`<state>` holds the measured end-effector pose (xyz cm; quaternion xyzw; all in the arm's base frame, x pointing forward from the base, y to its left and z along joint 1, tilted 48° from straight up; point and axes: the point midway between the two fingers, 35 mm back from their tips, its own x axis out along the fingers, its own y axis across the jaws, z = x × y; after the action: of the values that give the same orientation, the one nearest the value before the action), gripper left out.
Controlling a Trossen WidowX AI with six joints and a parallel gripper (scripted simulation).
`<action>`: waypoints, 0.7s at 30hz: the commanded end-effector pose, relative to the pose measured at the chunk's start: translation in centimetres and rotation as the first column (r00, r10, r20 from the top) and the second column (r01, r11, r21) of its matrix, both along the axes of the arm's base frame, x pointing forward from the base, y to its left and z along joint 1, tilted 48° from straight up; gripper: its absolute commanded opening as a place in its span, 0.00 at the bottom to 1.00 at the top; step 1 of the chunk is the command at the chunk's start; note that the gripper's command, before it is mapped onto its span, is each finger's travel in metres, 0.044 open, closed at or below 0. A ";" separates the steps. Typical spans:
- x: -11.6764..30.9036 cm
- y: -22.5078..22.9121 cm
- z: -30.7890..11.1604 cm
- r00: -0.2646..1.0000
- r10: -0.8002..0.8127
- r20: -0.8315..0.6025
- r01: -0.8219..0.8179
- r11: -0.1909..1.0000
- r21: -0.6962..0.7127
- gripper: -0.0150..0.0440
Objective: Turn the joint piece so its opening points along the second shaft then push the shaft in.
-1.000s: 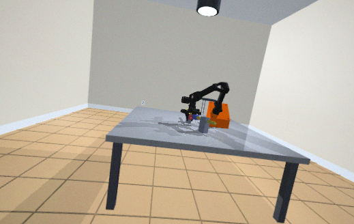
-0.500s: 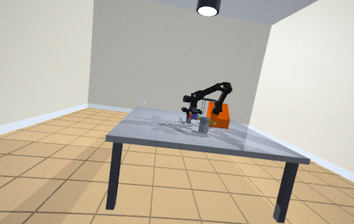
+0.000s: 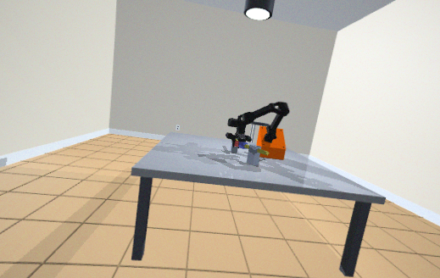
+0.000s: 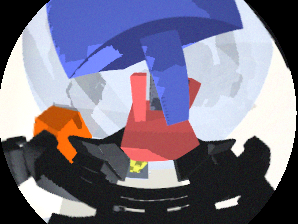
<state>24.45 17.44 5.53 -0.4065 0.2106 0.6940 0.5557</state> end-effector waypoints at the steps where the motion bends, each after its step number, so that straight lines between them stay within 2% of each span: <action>1: 0.0 0.0 0.0 1.000 -0.008 -0.006 0.008 1.000 -0.008 0.25; 21: 0.0 -0.1 0.0 1.000 -0.006 -0.001 0.006 1.000 -0.008 0.25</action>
<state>24.48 17.41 5.56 -0.4081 0.2115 0.6926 0.5559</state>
